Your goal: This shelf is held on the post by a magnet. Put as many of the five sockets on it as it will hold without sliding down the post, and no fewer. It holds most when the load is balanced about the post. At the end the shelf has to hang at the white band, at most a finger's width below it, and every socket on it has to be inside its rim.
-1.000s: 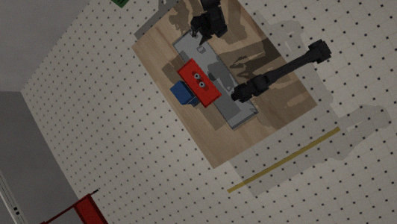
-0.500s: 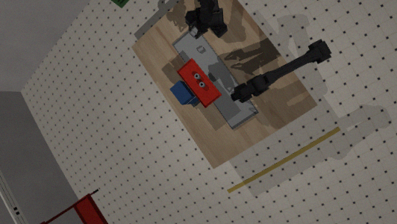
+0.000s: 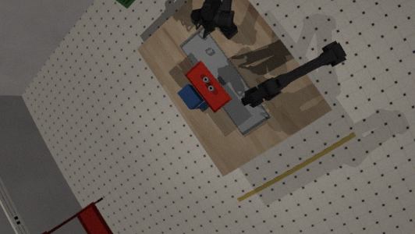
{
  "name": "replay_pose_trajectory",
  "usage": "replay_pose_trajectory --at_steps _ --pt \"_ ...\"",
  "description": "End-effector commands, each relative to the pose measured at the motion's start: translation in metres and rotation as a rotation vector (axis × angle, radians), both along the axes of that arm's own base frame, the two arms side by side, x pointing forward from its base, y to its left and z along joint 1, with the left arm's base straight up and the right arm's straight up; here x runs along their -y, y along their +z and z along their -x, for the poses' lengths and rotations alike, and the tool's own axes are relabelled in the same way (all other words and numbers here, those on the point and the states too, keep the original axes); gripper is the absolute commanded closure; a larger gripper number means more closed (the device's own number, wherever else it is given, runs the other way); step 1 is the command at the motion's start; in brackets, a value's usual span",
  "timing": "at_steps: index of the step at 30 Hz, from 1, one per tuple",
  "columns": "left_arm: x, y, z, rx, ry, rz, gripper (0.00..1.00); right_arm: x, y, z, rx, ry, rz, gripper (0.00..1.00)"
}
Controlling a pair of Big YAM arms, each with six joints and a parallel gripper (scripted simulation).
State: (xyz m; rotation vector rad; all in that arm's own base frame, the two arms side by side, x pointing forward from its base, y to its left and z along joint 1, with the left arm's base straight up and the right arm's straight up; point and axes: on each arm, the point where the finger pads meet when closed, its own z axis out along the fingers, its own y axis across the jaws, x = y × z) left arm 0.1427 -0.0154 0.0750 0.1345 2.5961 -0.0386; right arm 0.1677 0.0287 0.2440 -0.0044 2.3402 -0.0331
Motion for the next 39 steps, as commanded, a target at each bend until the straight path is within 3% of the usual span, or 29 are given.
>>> replay_pose_trajectory --at_steps 1,39 --pt "0.000 0.016 -0.009 0.061 0.006 0.007 0.35 0.009 0.005 -0.003 0.004 0.019 0.006 0.35" --pt "0.000 0.016 -0.009 0.061 0.006 0.007 0.35 0.046 -0.018 0.006 -0.146 0.007 0.017 0.35"
